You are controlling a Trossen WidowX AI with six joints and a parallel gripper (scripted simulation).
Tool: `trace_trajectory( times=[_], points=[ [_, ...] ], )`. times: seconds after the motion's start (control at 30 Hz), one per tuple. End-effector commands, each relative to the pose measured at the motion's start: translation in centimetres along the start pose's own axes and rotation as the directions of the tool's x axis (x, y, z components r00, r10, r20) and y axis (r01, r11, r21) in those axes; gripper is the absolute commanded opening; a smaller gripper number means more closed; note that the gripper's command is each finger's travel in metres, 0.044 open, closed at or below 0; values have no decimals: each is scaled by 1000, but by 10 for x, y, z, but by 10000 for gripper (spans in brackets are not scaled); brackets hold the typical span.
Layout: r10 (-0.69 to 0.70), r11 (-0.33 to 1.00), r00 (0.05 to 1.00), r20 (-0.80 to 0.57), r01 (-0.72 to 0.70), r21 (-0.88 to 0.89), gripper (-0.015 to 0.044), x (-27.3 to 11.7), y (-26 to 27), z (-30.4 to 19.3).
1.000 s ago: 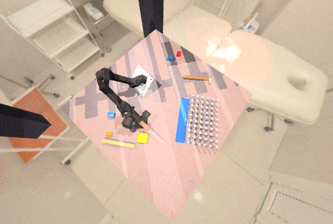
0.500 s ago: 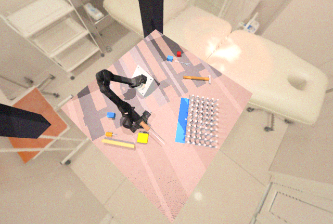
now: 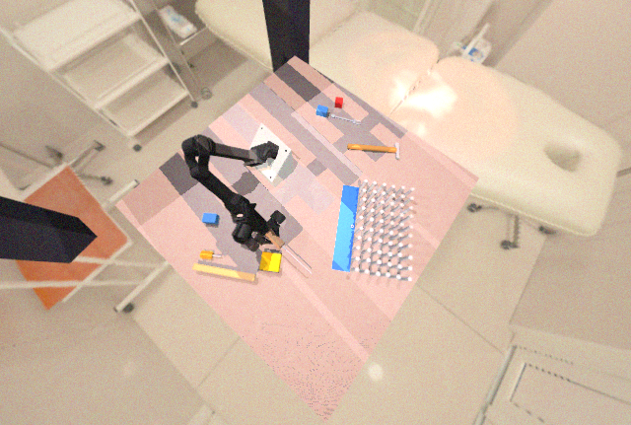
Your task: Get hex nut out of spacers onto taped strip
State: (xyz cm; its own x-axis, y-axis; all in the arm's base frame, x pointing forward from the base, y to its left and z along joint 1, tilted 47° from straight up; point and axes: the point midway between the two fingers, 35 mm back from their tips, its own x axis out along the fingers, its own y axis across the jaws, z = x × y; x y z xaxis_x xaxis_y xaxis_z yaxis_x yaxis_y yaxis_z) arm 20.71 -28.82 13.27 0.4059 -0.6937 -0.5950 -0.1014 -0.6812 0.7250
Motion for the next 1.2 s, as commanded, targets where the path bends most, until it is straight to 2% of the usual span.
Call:
trace_trajectory(
  times=[0.0, 1.17],
  points=[
    [-1, 1000, 1000, -10, 1, -6, 0, 2, 0, 0],
    [5, 1000, 1000, -12, -5, -8, 0, 23, -1, 23]
  ],
)
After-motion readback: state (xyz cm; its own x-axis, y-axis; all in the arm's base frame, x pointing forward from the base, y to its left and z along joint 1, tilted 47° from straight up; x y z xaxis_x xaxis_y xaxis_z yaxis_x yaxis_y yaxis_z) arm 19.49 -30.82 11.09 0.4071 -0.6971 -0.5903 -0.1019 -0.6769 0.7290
